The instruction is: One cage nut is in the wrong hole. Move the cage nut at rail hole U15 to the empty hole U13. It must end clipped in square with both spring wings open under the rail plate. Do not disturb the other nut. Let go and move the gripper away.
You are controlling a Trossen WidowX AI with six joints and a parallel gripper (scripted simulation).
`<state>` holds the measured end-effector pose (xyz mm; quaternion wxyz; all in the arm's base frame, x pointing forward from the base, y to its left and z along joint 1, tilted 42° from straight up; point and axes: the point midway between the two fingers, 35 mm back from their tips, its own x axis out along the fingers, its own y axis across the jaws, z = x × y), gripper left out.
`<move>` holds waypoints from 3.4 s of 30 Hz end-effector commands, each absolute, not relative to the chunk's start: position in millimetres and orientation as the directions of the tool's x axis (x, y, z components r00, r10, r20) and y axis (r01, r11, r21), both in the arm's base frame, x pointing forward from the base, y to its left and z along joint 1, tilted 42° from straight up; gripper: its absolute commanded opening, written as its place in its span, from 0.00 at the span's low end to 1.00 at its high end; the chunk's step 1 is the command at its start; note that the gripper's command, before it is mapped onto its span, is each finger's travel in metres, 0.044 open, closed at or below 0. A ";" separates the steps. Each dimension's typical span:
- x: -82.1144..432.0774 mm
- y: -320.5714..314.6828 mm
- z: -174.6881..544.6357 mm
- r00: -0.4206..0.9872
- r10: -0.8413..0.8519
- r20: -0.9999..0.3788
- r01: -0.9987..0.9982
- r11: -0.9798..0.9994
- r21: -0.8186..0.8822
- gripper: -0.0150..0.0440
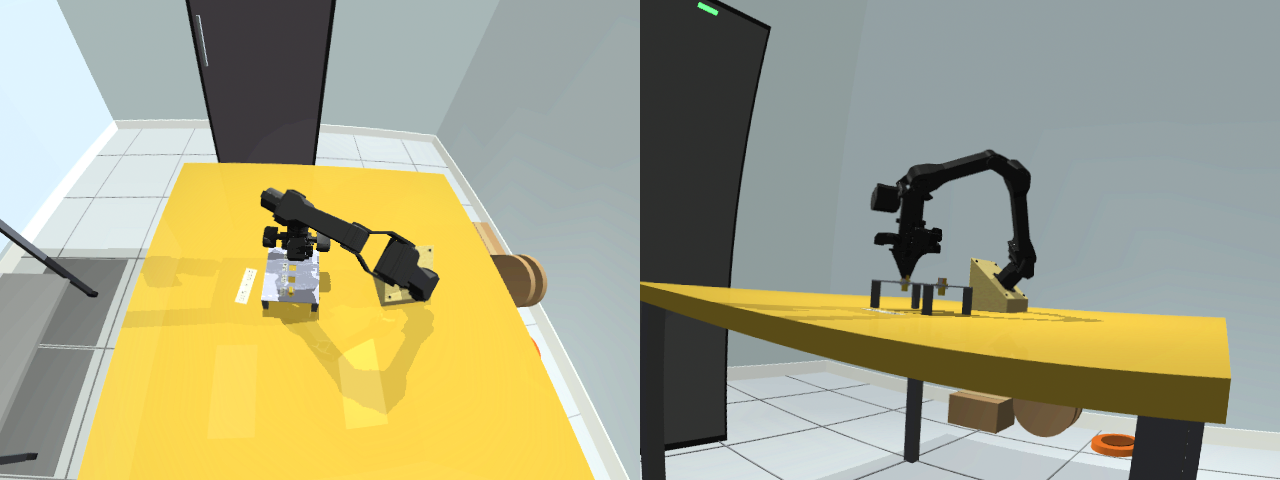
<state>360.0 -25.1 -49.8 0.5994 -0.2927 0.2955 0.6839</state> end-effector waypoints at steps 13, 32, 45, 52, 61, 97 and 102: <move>359.1 -24.8 -48.2 -0.085 0.650 -0.755 -0.995 -0.088 0.037 0.31; 358.2 -24.9 -47.5 -0.065 0.652 -0.756 -0.997 -0.075 0.021 0.31; 357.4 -25.1 -47.7 -0.048 0.653 -0.756 -0.998 -0.063 0.009 0.31; 357.1 -25.2 -47.8 -0.040 0.653 -0.756 -0.998 -0.058 0.003 0.31; 356.4 -25.3 -48.1 -0.025 0.654 -0.756 -0.999 -0.048 -0.008 0.31; 354.4 -25.4 -48.2 0.016 0.655 -0.755 -0.999 -0.021 -0.039 0.31; 354.1 -25.4 -48.2 0.023 0.655 -0.755 -0.999 -0.016 -0.045 0.31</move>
